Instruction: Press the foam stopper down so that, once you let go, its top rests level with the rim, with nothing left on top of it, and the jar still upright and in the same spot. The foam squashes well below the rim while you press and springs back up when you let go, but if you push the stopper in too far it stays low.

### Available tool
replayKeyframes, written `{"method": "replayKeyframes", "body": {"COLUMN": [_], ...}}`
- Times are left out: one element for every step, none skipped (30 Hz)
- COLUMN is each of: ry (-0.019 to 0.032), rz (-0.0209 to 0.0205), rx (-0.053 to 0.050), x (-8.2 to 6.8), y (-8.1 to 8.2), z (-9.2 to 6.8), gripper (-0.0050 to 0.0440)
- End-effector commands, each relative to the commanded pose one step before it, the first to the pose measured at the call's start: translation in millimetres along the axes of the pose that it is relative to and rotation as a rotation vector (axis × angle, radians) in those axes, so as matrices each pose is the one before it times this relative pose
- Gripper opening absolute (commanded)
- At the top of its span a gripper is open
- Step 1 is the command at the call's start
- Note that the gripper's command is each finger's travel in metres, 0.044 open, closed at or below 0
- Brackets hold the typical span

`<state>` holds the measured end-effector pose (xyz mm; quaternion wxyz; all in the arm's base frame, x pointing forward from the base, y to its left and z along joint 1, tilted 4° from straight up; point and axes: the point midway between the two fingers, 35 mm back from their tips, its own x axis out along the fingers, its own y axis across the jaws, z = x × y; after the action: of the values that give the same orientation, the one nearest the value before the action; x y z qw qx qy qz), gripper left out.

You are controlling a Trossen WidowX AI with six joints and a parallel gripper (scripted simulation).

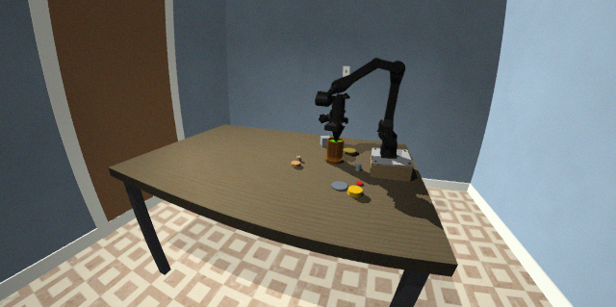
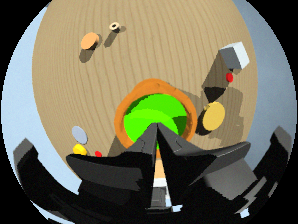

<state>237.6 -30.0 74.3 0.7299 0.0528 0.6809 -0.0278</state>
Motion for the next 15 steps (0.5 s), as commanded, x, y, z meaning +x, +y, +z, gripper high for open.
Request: {"method": "replayKeyframes", "body": {"ry": [-0.01337,0.00000,0.00045,0.00044,0.00063,0.00084,0.00103,-0.00510,0.00532,0.00130,0.00000,0.00000,0.00000,0.00000,0.00000], "rz": [0.00051,0.00000,-0.00001,0.00000,0.00000,0.00000,0.00001,-0.00028,0.00024,0.00006,0.00000,0.00000,0.00000,0.00000,0.00000], "rx": [0.0002,0.0000,0.0000,0.0000,0.0000,0.0000,0.0000,-0.0002,0.0002,0.0001,0.0000,0.0000,0.0000,0.0000,0.0000], "x": [-19.71,0.00,-6.95,-6.58,-8.95,-11.35,-13.22,-10.70,-6.04,-1.47,0.00,0.00,0.00,0.00,0.00], "y": [-0.02,0.00,-0.02,-0.01,0.00,0.03,0.07,0.02,0.11,0.03,0.00,0.00,0.00,0.00,0.00], "z": [5.50,0.00,0.94,0.70,0.65,0.33,-0.30,0.53,-1.66,-0.44,0.00,0.00,0.00,0.00,0.00], "gripper": [0.0000,0.0000,0.0000,0.0000,0.0000,0.0000,0.0000,0.0000,0.0000,0.0000,0.0000,0.0000,0.0000,0.0000,0.0000]}}
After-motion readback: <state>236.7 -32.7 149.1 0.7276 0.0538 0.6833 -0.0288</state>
